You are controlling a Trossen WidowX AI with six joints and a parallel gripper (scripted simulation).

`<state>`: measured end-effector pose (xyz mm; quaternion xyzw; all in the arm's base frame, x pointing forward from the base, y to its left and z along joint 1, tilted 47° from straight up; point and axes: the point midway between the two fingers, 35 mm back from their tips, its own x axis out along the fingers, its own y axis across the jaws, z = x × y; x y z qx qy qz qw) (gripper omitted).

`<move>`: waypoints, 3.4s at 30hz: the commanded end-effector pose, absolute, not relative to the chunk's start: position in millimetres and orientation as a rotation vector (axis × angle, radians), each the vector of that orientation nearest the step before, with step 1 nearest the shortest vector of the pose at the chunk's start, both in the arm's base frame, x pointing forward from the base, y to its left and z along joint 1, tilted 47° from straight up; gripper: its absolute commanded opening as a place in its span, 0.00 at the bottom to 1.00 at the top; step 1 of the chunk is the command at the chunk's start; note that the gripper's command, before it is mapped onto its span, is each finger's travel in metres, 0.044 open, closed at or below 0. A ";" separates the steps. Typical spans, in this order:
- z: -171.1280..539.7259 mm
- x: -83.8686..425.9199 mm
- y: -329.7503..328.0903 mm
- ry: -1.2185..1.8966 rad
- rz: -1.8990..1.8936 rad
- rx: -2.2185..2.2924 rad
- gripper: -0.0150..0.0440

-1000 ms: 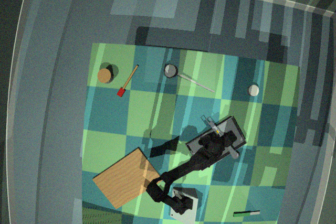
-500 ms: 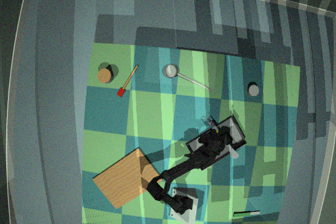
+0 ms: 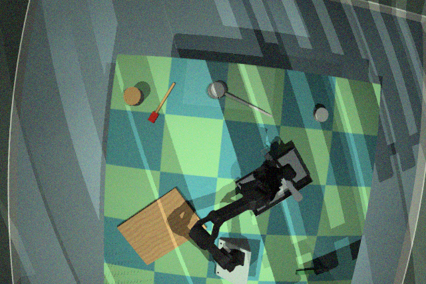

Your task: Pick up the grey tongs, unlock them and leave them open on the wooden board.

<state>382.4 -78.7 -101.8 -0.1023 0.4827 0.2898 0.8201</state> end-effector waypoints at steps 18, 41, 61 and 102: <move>-131.6 394.7 -65.3 1.030 0.613 -0.218 0.69; -138.1 396.1 -61.3 1.026 0.618 -0.216 0.33; -85.8 394.5 -117.8 1.031 0.611 -0.221 0.00; -96.2 389.3 -119.6 1.105 0.974 -0.035 0.00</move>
